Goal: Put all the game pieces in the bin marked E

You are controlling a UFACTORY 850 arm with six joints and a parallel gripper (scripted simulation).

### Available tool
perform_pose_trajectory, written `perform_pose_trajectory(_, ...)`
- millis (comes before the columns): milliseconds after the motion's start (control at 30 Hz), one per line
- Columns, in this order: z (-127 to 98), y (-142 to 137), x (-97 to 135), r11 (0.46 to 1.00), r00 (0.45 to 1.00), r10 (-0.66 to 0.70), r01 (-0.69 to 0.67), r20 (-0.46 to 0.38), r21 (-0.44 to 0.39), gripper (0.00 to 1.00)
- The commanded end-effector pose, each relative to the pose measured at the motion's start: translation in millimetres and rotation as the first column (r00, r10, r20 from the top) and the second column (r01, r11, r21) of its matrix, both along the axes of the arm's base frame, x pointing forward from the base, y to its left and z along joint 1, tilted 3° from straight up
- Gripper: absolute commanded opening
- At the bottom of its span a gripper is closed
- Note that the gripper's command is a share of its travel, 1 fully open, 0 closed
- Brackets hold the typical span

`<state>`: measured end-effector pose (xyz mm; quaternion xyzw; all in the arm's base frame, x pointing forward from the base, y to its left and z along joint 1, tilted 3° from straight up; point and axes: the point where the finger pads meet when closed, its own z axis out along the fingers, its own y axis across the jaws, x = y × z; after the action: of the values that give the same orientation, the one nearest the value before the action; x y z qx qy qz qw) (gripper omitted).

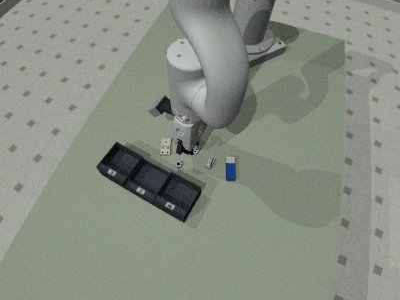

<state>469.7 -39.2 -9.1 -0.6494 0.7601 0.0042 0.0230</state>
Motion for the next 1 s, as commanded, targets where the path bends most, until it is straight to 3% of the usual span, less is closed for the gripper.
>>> perform_pose_trajectory(0,7.1,-0.3,0.5,1.0,1.0,0.0,0.0,0.002,0.0,0.0)
perform_pose_trajectory(600,60.3,-2.3,-1.1,1.0,1.0,0.0,0.0,0.002,0.0,0.0)
perform_pose_trajectory(967,60.4,-2.3,-1.0,1.0,1.0,0.0,0.0,0.002,0.0,0.0)
